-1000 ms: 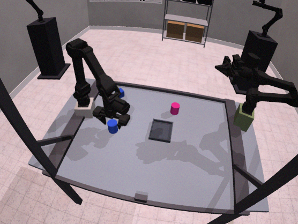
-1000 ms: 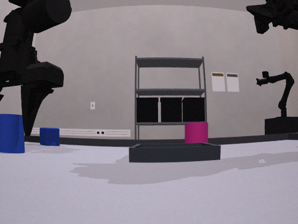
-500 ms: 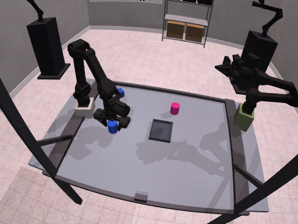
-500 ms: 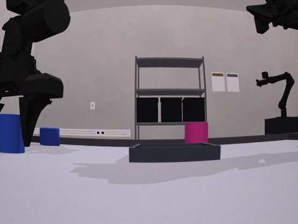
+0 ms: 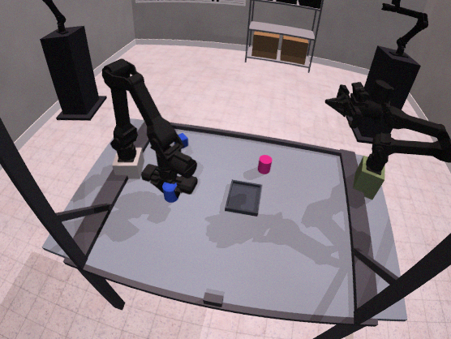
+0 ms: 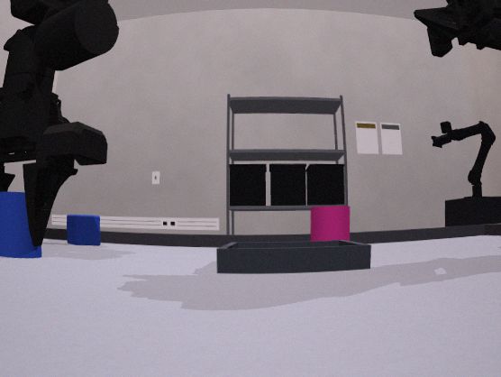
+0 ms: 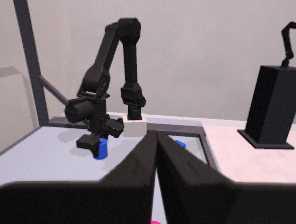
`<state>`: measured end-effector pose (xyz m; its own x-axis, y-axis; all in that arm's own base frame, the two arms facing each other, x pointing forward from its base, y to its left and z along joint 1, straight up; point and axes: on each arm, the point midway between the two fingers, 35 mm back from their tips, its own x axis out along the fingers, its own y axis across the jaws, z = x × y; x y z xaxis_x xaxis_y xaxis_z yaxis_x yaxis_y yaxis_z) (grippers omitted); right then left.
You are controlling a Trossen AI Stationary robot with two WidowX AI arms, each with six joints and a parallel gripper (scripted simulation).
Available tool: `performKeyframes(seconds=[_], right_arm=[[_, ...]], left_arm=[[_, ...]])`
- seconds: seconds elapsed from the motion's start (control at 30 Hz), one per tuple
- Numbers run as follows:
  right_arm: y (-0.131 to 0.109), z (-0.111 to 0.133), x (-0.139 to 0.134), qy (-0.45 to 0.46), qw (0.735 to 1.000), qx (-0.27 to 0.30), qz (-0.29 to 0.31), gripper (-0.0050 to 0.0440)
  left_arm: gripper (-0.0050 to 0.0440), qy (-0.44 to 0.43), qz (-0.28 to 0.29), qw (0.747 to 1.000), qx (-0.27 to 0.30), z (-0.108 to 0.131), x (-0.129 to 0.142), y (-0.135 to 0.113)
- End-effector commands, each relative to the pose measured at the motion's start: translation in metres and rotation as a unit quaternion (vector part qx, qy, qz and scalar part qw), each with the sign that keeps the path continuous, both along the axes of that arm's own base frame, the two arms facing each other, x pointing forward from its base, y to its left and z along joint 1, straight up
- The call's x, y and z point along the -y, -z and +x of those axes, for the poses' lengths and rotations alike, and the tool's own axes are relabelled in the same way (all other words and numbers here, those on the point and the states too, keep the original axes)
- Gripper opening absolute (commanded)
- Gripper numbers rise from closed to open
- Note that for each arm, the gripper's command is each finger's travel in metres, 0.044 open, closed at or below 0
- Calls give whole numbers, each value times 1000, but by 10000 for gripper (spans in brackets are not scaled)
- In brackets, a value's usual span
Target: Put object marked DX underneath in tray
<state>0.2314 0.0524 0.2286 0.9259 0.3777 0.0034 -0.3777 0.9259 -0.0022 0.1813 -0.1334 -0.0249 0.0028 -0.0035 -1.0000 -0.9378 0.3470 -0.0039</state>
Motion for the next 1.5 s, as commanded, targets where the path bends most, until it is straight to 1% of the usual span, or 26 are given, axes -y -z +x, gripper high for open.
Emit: performKeyframes(seconds=[0.0, 0.1, 0.3, 0.47, 0.53, 0.9, 1.1, 1.13, 1.27, 1.47], right_arm=[[-4, -1, 0, -1, 1000, 4, 1, -50], [-4, -1, 0, -1, 1000, 4, 1, -50], [-4, -1, 0, -1, 1000, 4, 1, -50], [-4, -1, 0, -1, 1000, 4, 1, -50], [-4, -1, 0, -1, 1000, 4, 1, -50], [-4, -1, 0, -1, 1000, 4, 1, -50], [-4, -1, 0, -1, 1000, 4, 1, -50], [-4, -1, 0, -1, 1000, 4, 1, -50], [-4, -1, 0, -1, 1000, 4, 1, -50], [-4, -1, 0, -1, 1000, 4, 1, -50]], left_arm=[[224, 1, -4, 1000, 7, 3, 3, -3], [204, 3, -1, 1000, 3, 2, 2, -1], [204, 3, -9, 1000, 14, 8, 6, -20], [204, 3, -9, 1000, 14, 8, 6, -37], [204, 3, -9, 1000, 14, 8, 6, -37], [204, 3, -9, 1000, 15, 5, 4, -71], [204, 2, -11, 1000, 15, 5, 4, -74], [204, 0, -9, 1000, 6, 3, 2, -70], [204, -12, -33, 999, 3, 9, 5, -70], [204, -45, -104, 994, 1, 26, 11, -73]])
